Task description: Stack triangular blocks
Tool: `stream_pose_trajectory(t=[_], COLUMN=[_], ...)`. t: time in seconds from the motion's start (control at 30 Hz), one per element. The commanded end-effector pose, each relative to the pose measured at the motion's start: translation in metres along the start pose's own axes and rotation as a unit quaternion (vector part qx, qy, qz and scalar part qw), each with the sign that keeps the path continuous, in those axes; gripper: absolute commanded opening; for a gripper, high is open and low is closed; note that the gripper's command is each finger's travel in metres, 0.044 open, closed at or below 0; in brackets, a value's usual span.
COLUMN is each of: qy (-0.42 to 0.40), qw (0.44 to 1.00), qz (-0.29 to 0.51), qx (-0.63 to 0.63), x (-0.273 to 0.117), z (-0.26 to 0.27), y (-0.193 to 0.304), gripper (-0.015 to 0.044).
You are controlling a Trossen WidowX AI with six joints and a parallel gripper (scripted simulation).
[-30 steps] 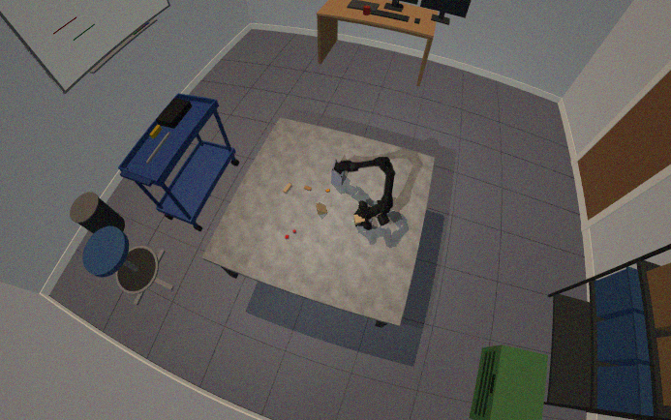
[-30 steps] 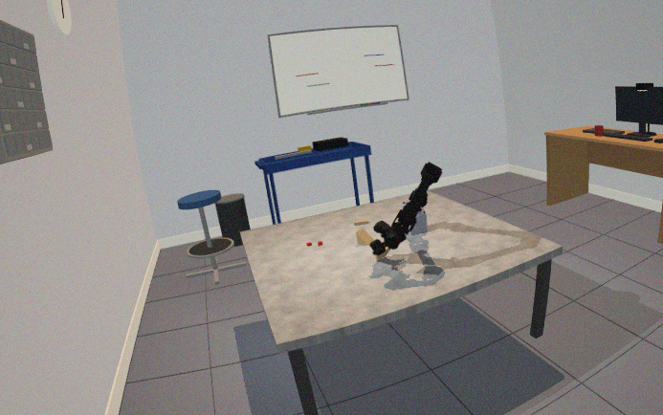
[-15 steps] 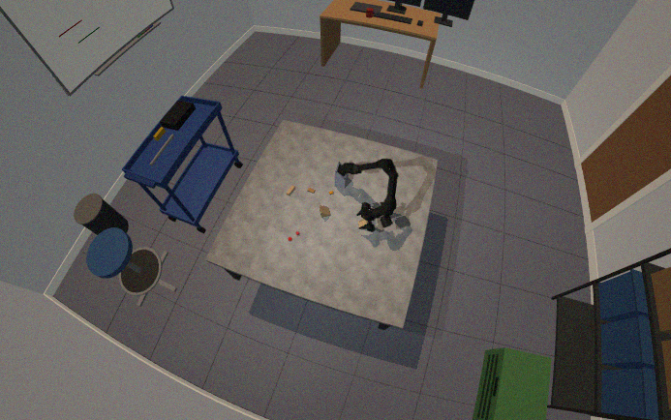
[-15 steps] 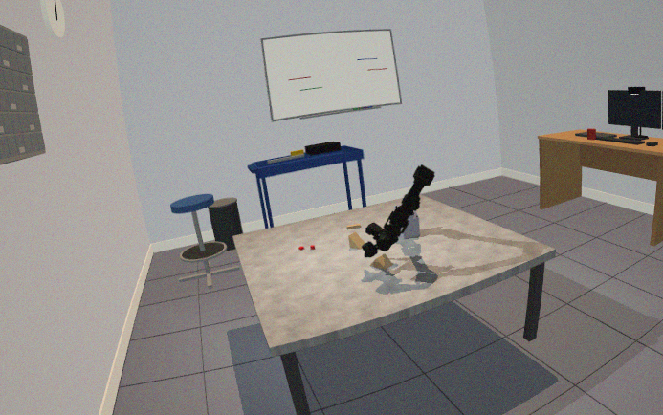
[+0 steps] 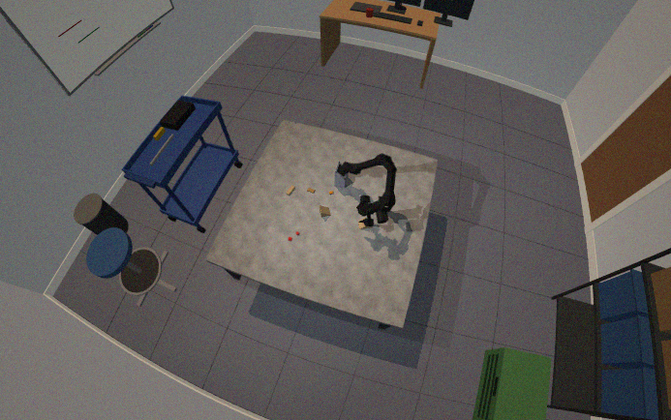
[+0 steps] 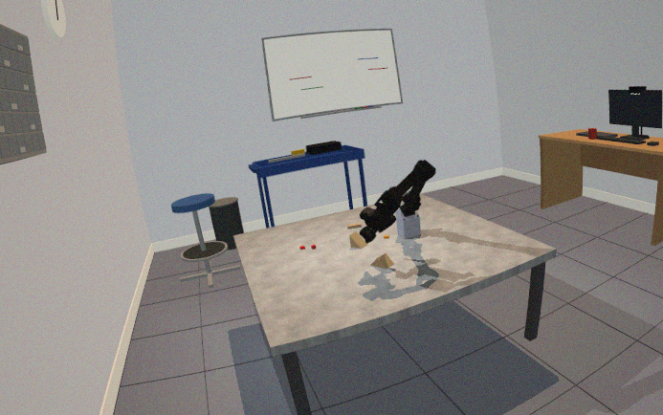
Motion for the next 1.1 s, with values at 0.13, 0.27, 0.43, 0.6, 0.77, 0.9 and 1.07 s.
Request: stream_pose_trajectory(t=[0.13,0.27,0.43,0.6,0.77,0.9,1.07], qy=[-0.01,-0.173,-0.207,-0.207,-0.207,-0.207,-0.202], qw=[0.912,0.83,0.815,0.815,0.815,0.815,0.821], qz=[0.403,0.53,0.541,0.541,0.541,0.541,0.535], qx=[-0.072,-0.023,-0.009,-0.009,-0.009,-0.009,-0.005], x=[0.044,0.044,0.044,0.044,0.044,0.045,0.057], z=[-0.014,0.003,0.007,0.007,0.007,0.007,0.014], y=[0.002,-0.025,-0.033,-0.033,-0.033,-0.032,-0.016], gripper=[0.044,0.044,0.044,0.044,0.044,0.044,0.044])
Point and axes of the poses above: the point midway between the two fingers, 35 mm back from their tips, its own x axis out along the fingers, its own z axis across the jaws, y = z × x, the point moved 1 cm from there along -x, back along the fingers, and after that the axes turned 10 degrees about -x, right-handed, at the moved point
